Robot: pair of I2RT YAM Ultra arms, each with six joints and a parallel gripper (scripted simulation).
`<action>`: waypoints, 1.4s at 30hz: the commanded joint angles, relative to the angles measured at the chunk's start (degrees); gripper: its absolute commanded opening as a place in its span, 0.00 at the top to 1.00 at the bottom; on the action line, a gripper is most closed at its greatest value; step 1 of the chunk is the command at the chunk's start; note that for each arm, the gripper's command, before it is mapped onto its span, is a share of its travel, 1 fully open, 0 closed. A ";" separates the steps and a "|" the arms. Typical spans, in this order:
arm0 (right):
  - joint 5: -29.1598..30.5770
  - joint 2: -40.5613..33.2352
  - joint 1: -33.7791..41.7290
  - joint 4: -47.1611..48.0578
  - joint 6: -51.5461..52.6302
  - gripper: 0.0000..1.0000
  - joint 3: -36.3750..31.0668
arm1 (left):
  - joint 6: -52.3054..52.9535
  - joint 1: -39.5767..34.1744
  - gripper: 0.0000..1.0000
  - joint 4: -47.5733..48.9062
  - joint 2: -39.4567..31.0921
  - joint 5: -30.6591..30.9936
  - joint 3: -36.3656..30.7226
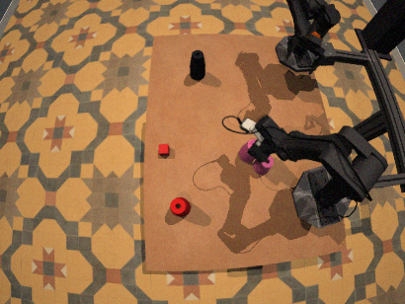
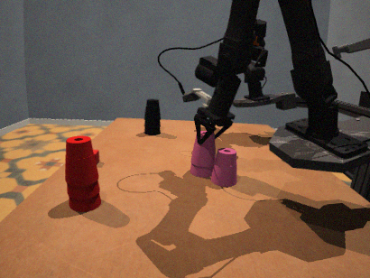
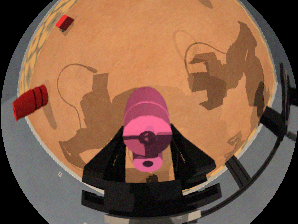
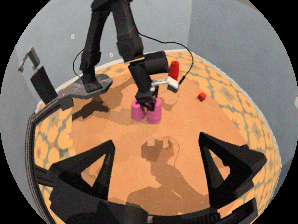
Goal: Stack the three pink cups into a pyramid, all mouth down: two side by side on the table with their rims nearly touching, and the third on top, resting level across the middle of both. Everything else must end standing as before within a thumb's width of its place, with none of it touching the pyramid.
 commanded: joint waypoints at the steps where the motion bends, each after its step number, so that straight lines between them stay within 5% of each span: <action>1: 0.60 -1.18 0.55 1.53 -0.42 0.00 0.40 | -0.56 -0.59 1.00 -1.32 -1.99 0.01 0.10; 36: 0.60 -1.18 0.55 1.53 -0.42 0.00 0.40 | -4.85 -5.20 1.00 -27.56 -18.75 -2.38 9.32; 42: 0.60 -1.18 0.55 1.53 -0.42 0.00 0.40 | -5.38 -5.37 1.00 -28.17 -20.09 -2.65 6.78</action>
